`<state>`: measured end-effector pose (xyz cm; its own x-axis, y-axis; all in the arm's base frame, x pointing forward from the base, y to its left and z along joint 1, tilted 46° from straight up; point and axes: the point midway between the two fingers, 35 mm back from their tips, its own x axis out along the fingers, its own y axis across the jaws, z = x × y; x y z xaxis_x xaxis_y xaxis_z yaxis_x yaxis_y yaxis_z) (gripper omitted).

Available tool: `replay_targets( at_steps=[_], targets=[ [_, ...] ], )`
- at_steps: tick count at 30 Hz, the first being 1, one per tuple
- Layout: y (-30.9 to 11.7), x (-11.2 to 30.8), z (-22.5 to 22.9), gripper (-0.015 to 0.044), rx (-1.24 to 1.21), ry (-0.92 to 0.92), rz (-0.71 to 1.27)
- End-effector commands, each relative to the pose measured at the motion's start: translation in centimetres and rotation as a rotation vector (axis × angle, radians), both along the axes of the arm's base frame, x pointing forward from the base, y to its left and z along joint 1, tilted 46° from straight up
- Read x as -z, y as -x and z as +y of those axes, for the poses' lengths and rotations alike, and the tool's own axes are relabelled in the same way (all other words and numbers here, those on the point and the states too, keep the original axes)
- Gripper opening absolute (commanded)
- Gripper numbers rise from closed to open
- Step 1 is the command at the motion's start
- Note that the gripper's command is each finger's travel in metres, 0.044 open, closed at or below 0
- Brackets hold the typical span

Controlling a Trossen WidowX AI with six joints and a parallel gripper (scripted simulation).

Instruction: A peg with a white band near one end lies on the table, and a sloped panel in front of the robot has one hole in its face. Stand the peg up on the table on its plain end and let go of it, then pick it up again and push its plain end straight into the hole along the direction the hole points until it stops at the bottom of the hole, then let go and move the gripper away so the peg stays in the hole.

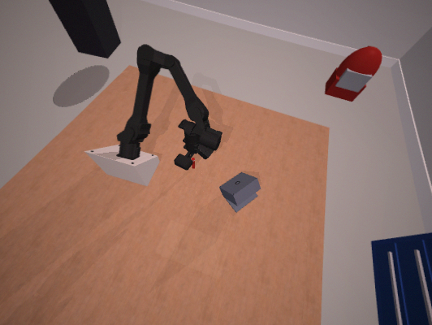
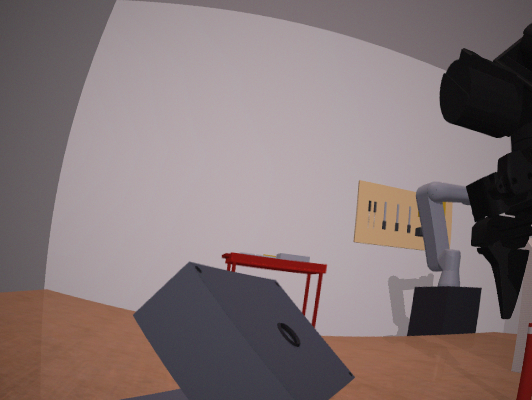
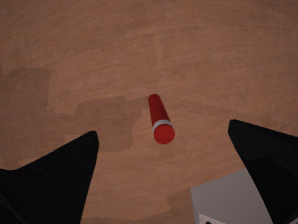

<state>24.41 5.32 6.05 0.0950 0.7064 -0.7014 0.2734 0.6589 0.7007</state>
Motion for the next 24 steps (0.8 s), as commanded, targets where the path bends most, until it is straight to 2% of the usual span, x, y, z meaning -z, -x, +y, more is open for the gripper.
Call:
replay_targets(
  at_steps=[1,24],
  targets=[
    [0.0,0.5,0.5,0.044,0.003,-0.004,0.004],
    [-0.1,2.9,3.2,0.044,0.003,-0.01,0.004]
  ],
)
